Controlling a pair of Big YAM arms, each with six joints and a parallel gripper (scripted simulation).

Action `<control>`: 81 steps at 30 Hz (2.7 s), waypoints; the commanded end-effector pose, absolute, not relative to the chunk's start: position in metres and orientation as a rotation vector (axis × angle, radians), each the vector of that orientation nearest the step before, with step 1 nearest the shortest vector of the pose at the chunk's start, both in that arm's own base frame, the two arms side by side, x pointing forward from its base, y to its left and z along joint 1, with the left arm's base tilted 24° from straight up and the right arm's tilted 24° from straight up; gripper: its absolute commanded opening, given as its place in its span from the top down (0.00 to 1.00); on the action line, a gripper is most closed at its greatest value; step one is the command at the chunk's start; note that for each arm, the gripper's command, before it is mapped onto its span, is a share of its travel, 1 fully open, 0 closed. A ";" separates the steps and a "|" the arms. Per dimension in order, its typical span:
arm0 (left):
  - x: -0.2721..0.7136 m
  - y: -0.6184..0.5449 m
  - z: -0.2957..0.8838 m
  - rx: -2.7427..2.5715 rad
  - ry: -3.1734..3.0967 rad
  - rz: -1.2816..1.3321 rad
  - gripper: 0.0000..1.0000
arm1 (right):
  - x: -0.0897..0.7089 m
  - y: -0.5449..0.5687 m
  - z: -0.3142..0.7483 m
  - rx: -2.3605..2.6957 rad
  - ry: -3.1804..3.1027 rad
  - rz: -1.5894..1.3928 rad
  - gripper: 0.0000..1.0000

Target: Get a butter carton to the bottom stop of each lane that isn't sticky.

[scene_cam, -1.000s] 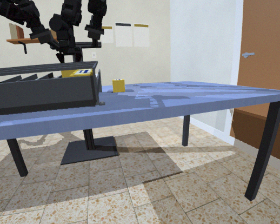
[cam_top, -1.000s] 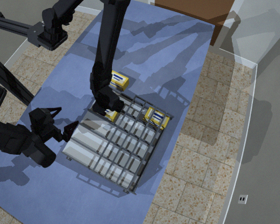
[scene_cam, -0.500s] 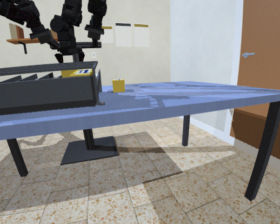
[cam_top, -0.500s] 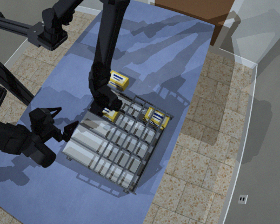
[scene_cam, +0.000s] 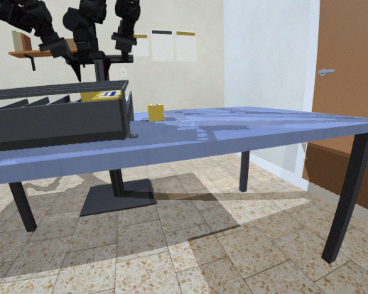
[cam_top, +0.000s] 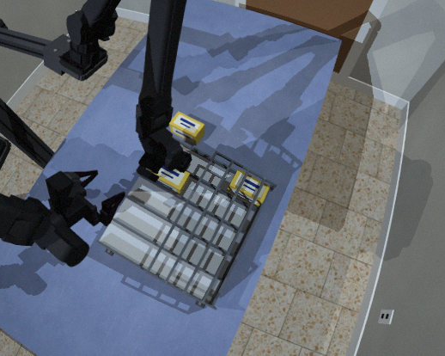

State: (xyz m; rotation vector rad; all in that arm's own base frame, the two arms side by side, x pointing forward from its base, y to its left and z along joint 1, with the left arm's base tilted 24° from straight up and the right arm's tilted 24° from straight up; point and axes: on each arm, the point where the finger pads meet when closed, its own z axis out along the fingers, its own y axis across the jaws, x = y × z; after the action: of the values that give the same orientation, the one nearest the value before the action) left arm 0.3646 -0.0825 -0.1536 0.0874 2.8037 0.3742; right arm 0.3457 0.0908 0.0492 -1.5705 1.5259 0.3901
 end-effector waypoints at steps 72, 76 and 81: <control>0.379 -0.088 -0.135 0.085 2.167 0.256 0.09 | 0.352 0.081 0.069 -1.604 1.472 0.334 0.00; 0.402 -0.097 -0.130 0.062 2.175 0.239 0.09 | 0.345 0.072 0.083 -1.617 1.463 0.335 0.00; 0.415 -0.102 -0.129 0.058 2.230 0.239 0.09 | 0.335 0.061 0.104 -1.614 1.467 0.346 0.00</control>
State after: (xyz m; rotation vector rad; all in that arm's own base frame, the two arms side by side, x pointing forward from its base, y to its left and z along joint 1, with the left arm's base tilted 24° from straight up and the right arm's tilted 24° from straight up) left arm 0.3984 -0.0996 -0.1345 0.1012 2.1767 0.2441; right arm 0.3316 0.0781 0.0663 -1.5827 1.5232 0.3934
